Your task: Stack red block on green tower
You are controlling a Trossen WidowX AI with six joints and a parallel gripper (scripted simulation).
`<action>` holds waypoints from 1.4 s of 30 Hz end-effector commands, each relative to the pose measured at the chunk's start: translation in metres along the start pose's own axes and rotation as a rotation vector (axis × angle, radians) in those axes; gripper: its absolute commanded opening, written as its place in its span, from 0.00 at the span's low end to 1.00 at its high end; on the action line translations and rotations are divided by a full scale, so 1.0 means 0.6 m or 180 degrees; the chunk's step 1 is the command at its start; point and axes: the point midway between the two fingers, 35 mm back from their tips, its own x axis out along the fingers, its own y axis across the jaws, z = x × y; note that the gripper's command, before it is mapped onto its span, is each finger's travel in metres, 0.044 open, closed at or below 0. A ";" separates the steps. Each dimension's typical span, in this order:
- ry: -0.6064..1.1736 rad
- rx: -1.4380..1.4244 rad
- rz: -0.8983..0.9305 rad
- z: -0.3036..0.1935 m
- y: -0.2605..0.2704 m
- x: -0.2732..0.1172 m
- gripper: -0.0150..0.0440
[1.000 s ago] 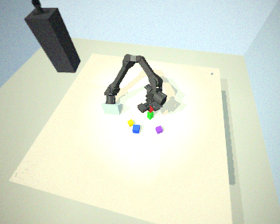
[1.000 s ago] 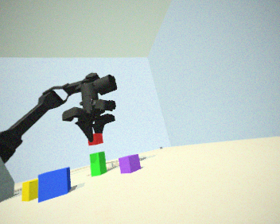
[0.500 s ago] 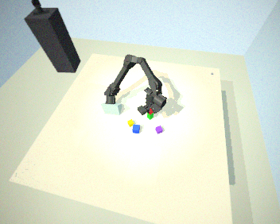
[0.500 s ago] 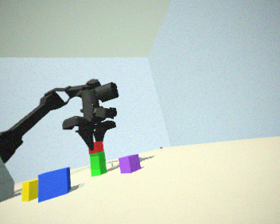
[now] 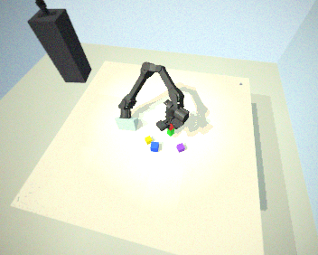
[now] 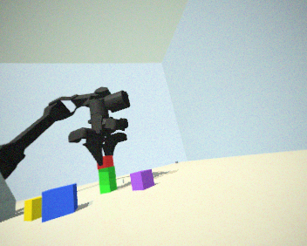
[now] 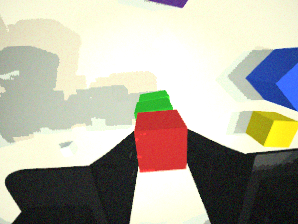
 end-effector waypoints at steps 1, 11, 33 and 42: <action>0.0001 0.0019 0.0009 0.000 0.001 0.001 0.25; 0.0005 0.0006 0.0000 0.000 0.000 -0.001 0.57; 0.0005 0.0006 0.0000 0.000 0.000 -0.001 1.00; 0.0005 0.0006 0.0000 0.000 0.000 -0.001 1.00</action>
